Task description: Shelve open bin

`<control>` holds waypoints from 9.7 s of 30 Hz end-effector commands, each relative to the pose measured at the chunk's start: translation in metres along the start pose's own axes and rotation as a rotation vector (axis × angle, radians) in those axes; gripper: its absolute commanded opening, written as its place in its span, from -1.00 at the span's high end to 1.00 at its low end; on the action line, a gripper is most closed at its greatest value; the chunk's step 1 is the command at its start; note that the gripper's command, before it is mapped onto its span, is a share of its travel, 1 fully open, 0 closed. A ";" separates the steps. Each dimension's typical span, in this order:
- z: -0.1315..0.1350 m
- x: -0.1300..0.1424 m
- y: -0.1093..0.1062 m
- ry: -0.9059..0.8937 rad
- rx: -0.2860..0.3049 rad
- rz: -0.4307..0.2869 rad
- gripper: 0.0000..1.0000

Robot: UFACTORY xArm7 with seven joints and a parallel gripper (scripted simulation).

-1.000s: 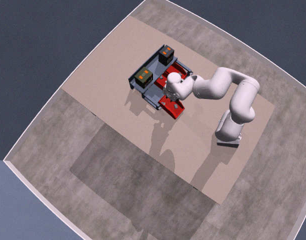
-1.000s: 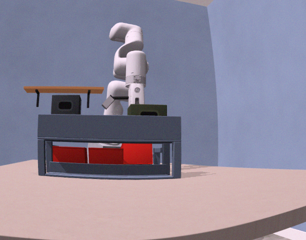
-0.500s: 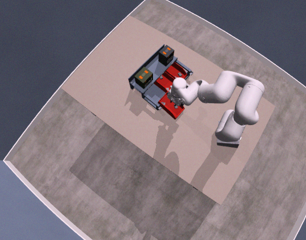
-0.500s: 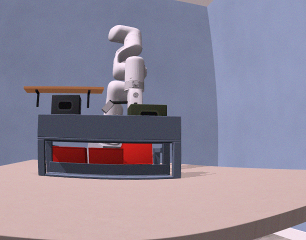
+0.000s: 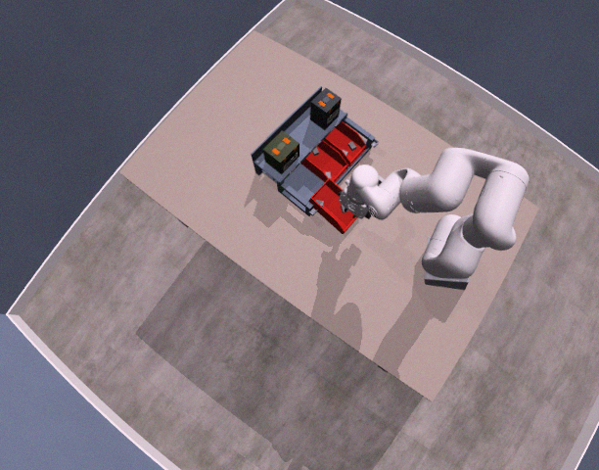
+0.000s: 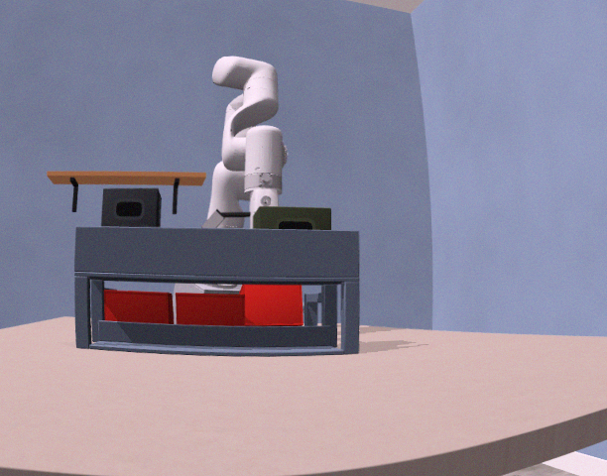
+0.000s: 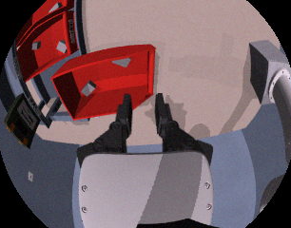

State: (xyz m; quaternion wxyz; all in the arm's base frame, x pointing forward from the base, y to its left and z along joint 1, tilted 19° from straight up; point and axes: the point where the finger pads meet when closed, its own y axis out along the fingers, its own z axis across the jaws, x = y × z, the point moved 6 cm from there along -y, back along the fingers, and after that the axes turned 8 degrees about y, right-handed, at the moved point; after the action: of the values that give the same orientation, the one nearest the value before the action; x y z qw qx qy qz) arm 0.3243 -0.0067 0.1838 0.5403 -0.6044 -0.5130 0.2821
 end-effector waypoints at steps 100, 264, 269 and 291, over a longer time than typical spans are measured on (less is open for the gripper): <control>0.030 -0.004 0.060 0.000 -0.177 -0.025 -1.00; 0.027 -0.004 0.096 0.000 -0.176 -0.025 1.00; 0.027 -0.004 0.096 0.000 -0.176 -0.025 1.00; 0.027 -0.004 0.096 0.000 -0.176 -0.025 1.00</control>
State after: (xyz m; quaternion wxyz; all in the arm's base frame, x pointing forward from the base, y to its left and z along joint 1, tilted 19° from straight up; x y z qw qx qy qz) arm 0.3288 0.0103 0.0855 0.4890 -0.6429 -0.5429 0.2297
